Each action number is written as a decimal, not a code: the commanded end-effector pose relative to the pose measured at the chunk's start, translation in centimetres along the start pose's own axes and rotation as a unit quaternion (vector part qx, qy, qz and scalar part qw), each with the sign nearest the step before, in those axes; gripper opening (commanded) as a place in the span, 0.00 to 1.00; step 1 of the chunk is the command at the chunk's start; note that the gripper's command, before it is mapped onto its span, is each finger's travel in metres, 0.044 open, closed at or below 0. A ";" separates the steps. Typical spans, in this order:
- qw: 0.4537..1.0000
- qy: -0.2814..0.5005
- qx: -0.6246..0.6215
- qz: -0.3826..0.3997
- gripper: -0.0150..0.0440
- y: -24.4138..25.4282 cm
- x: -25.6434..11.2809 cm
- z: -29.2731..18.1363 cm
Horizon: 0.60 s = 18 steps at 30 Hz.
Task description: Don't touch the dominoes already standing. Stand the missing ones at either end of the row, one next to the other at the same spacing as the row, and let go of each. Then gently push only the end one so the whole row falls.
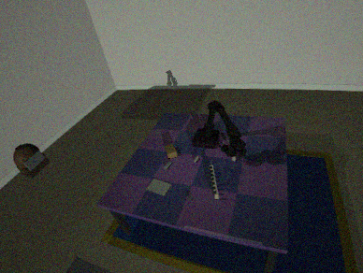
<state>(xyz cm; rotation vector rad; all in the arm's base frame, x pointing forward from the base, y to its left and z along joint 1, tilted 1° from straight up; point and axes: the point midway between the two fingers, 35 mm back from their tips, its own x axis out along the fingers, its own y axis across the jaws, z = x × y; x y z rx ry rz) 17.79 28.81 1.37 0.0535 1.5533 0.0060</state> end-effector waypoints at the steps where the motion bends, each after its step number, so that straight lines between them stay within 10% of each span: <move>1: 1.000 0.003 -0.003 -0.001 0.96 -0.1 0.4 -0.1; 12: 1.000 0.003 -0.003 -0.001 0.47 -0.1 0.4 -0.1; 18: 1.000 0.003 -0.003 -0.001 0.44 -0.1 0.4 -0.1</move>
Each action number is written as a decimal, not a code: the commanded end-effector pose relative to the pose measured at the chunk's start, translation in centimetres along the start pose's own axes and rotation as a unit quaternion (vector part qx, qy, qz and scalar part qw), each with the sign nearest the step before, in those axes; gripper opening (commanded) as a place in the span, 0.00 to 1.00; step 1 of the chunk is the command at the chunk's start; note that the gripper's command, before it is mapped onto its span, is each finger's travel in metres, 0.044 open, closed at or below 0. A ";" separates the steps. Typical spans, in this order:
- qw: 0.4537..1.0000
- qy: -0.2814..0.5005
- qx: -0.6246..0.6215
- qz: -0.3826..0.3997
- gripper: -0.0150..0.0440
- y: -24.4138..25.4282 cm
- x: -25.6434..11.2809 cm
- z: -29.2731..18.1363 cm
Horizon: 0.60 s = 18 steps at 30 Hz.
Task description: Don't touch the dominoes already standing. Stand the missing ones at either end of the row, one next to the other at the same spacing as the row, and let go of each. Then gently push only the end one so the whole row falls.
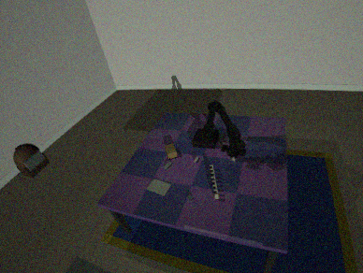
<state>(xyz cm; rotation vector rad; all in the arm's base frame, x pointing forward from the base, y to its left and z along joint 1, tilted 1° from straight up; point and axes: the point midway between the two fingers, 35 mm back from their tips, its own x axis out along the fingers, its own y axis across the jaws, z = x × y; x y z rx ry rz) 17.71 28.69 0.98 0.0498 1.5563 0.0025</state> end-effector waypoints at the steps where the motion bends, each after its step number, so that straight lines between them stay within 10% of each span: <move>1: 1.000 0.002 -0.003 0.002 0.44 0.0 0.0 -0.1; 18: 1.000 0.000 0.000 0.000 0.44 0.0 -13.4 0.1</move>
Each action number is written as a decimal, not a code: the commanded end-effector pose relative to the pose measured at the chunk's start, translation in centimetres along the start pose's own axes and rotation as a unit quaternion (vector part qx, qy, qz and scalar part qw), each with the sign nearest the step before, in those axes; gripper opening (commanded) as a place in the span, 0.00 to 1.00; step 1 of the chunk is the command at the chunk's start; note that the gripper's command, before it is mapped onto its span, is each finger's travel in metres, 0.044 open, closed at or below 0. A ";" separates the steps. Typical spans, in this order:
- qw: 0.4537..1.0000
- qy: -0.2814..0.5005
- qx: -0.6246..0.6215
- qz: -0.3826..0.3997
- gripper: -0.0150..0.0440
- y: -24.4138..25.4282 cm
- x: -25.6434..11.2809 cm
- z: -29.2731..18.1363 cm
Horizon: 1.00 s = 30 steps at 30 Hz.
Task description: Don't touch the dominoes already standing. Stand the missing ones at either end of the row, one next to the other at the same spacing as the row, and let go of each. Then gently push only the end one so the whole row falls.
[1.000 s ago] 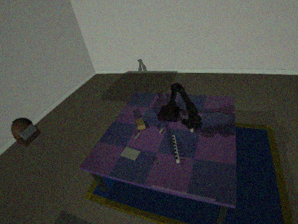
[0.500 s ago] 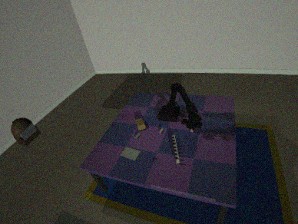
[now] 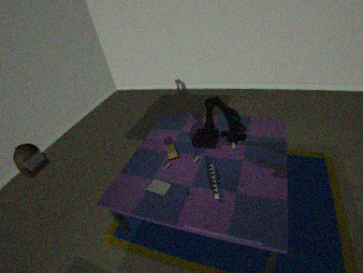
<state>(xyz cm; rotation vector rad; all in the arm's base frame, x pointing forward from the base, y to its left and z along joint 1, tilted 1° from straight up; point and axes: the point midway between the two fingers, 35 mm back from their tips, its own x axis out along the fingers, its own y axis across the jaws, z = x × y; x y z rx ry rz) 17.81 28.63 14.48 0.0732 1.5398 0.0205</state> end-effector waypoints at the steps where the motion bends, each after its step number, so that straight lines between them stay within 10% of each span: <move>1: 1.000 0.008 -0.002 -0.013 0.44 -0.4 0.0 -0.2; 16: 0.967 0.008 -0.254 -0.017 0.44 -14.0 -0.2 11.5; 30: 0.964 0.008 -0.265 -0.018 0.44 -14.6 1.2 12.0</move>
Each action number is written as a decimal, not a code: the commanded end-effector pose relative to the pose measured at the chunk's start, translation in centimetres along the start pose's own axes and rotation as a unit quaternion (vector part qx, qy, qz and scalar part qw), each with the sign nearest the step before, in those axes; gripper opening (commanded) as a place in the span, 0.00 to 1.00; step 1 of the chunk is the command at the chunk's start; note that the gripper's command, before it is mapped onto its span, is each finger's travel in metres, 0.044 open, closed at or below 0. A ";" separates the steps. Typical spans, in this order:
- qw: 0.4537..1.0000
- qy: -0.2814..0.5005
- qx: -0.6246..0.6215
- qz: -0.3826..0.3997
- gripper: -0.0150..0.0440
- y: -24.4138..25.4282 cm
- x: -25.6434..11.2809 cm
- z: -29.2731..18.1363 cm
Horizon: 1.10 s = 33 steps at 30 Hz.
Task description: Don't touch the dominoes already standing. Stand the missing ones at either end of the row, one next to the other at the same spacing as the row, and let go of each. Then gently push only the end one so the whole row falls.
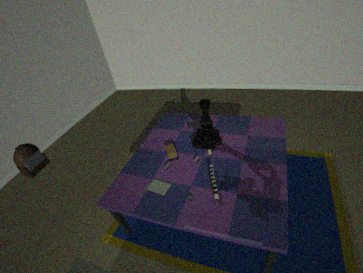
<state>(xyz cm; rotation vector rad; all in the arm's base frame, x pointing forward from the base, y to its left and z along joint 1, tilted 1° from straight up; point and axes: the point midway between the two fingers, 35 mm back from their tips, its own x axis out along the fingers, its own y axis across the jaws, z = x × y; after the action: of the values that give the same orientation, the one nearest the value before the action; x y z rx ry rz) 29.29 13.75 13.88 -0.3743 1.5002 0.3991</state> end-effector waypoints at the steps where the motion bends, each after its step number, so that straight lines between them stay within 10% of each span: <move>1: 1.000 0.003 -0.004 0.001 0.44 0.0 1.6 0.2; 33: 1.000 0.004 -0.004 0.001 0.44 0.0 12.7 -0.4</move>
<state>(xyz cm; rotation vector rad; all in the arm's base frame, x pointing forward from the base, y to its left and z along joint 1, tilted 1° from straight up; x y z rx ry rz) 29.36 13.85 1.25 -0.3788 1.5080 0.4011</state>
